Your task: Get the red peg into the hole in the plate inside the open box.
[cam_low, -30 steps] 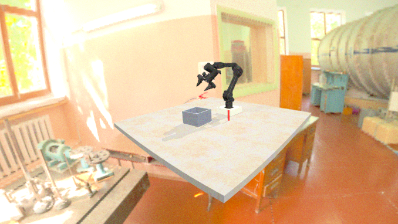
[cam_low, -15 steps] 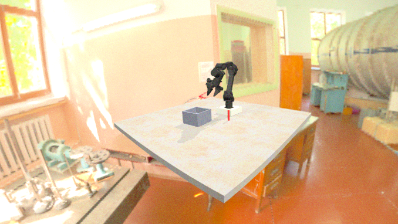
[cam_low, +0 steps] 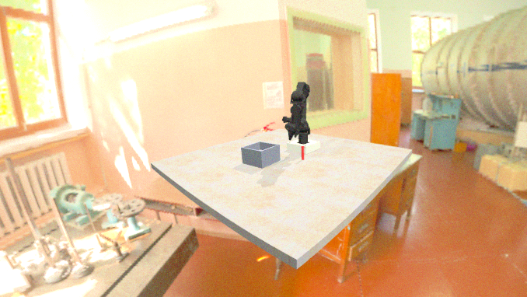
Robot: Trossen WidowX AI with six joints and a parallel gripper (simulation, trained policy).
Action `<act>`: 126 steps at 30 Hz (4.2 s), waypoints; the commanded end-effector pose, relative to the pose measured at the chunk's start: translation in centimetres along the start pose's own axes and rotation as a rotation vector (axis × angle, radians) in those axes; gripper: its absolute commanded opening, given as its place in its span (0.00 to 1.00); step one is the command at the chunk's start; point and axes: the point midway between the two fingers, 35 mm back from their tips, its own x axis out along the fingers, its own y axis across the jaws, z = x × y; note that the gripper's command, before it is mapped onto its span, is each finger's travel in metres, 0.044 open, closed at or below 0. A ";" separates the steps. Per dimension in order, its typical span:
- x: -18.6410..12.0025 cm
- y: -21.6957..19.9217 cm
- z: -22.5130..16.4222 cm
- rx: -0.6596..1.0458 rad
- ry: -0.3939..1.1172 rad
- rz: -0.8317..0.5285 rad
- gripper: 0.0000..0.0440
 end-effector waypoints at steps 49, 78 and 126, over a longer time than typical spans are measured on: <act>4.8 3.4 -4.3 -0.221 0.145 0.108 0.00; 0.3 8.8 7.2 -0.178 -0.024 0.184 0.00; 9.2 12.2 17.1 -0.127 0.012 0.076 0.62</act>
